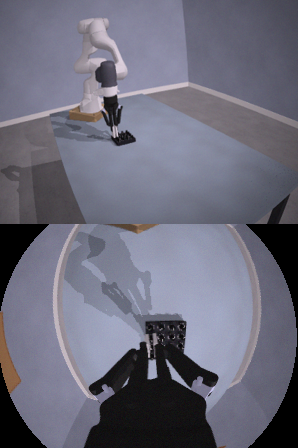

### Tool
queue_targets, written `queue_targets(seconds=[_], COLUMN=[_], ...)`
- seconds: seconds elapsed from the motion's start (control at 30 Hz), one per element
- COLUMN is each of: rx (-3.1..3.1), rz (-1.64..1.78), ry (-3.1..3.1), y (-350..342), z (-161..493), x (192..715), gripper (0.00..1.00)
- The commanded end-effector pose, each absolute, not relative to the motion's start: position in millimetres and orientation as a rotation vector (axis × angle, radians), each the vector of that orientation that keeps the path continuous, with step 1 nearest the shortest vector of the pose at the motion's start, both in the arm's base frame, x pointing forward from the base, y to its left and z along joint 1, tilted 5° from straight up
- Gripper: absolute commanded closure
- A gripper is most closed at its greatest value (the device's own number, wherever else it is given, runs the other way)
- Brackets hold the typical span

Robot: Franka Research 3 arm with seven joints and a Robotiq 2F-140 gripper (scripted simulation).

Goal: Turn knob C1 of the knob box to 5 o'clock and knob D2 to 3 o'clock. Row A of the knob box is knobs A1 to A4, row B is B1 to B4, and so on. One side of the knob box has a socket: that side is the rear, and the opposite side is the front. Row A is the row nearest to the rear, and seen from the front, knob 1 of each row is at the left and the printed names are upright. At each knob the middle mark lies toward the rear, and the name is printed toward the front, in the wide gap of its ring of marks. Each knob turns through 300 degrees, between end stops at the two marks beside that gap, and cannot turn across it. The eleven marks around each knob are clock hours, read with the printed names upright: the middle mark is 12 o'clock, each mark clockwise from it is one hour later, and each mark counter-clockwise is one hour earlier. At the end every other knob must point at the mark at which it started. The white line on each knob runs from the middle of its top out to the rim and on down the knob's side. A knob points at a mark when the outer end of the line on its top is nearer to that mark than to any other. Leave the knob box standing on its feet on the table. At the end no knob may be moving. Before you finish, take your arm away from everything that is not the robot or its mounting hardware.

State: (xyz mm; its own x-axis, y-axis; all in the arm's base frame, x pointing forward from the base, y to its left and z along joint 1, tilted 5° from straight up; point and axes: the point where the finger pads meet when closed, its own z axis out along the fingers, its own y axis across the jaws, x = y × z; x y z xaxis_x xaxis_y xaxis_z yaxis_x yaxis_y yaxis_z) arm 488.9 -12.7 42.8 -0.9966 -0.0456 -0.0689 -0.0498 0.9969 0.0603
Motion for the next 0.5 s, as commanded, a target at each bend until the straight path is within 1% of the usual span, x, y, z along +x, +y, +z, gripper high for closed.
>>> queue_targets(seconds=[0.0, 0.47], rx=[0.036, 0.051], rz=[0.084, 0.084], ry=[3.075, 3.075], y=[-12.5, -12.5], z=[42.8, 42.8], x=[489.6, 489.6], gripper=[0.95, 0.95])
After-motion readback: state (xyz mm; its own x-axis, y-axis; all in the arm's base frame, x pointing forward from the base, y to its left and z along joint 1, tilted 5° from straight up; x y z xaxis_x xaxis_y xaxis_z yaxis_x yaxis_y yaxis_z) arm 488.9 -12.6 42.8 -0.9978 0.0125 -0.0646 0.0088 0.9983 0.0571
